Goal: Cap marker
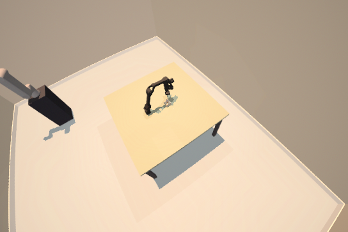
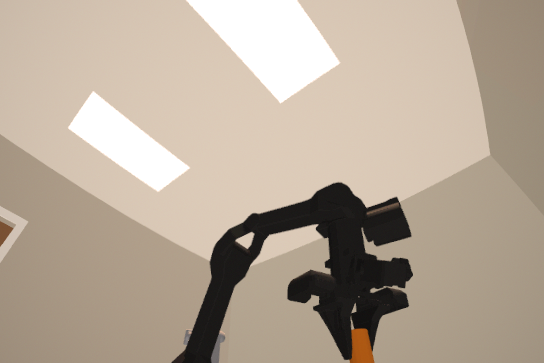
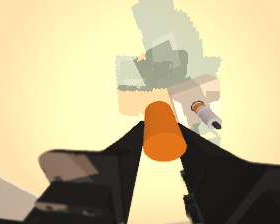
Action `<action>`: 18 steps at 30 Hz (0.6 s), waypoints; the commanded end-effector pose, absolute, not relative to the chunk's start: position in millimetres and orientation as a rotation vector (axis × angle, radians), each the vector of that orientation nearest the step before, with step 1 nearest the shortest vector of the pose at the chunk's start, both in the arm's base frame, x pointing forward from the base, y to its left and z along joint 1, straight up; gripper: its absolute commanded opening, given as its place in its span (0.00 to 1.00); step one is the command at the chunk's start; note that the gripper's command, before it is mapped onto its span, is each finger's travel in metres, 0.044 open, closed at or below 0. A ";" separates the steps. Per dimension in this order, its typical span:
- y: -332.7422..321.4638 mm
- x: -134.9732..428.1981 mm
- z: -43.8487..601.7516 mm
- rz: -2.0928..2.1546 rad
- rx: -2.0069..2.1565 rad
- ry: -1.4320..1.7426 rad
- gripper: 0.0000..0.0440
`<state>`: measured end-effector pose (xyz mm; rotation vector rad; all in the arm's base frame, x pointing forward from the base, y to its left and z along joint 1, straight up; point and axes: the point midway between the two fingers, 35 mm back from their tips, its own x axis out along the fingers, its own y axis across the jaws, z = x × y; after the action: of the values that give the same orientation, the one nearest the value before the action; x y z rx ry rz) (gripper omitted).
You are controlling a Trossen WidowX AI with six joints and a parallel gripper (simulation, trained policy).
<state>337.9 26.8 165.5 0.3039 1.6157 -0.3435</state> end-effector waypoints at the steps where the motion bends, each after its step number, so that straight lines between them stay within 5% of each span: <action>1: 12.8 328.4 171.9 -0.354 0.323 1.626 0.05; 18: -35.5 299.5 178.9 -0.412 0.402 1.639 0.00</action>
<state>304.9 -35.1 178.3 0.3952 1.6316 -0.4173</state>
